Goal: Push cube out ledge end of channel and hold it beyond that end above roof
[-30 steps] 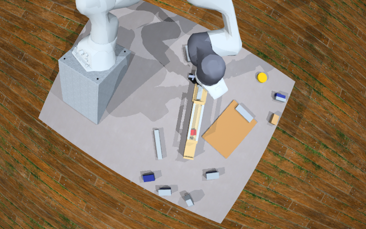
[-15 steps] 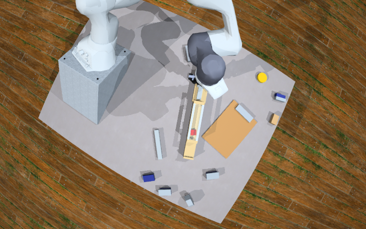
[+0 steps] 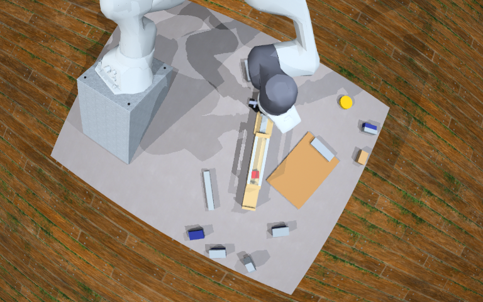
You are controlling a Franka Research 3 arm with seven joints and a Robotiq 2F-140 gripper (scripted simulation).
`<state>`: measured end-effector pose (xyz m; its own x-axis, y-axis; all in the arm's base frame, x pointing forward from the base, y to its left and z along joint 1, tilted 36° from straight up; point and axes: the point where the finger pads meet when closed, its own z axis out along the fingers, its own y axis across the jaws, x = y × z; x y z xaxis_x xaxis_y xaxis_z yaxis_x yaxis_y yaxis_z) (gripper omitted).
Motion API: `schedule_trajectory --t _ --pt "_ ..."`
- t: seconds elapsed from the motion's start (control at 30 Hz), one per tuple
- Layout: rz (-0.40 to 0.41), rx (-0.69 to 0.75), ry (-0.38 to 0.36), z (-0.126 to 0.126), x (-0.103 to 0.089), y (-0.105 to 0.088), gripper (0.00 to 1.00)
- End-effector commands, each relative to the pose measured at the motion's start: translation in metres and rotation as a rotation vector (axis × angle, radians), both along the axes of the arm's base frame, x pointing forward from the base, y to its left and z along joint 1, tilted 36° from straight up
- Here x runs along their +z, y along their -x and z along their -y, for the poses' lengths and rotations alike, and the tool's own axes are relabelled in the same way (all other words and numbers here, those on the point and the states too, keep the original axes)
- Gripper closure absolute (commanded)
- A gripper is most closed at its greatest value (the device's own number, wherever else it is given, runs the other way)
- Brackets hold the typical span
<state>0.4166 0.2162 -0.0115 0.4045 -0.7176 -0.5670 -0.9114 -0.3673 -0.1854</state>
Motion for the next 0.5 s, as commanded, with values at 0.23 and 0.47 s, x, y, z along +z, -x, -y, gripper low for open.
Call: schedule_trajectory --t 0.23,0.47 --pt "0.01 0.004 0.002 0.022 -0.015 -0.015 1.0" --pt "0.01 0.004 0.002 0.032 -0.023 -0.022 1.0"
